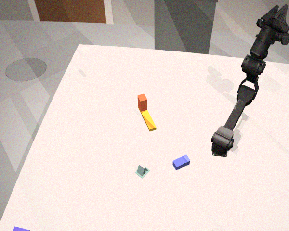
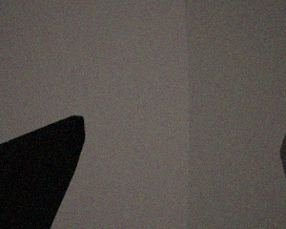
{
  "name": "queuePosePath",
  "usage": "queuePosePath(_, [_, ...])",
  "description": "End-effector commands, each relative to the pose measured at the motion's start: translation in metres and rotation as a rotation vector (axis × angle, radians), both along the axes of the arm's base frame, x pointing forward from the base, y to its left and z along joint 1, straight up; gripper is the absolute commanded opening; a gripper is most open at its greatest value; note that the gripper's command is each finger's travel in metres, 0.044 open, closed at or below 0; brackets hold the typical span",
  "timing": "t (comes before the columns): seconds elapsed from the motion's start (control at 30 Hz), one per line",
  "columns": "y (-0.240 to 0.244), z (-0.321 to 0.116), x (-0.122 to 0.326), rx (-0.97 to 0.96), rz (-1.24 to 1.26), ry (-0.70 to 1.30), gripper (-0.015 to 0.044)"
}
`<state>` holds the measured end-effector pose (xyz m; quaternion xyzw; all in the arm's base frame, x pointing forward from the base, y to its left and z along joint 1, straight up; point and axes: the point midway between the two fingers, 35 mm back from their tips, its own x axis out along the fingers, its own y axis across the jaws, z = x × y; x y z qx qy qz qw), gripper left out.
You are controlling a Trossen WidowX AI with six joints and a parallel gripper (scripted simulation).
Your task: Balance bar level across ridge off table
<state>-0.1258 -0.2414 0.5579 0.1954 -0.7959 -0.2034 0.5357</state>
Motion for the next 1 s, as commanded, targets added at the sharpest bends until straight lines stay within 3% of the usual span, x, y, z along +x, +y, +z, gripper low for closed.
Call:
queuePosePath(0.0, [0.001,0.001,0.000,-0.002,-0.001,0.002,0.0374])
queuePosePath(0.1, [0.012,0.009,0.001,-0.032,-0.024,0.025,0.0315])
queuePosePath(0.53, [0.128,0.078,0.034,-0.326,-0.281,0.275,0.0315])
queuePosePath(0.97, [0.235,0.107,0.112,-0.595,-0.493,0.540,0.0315])
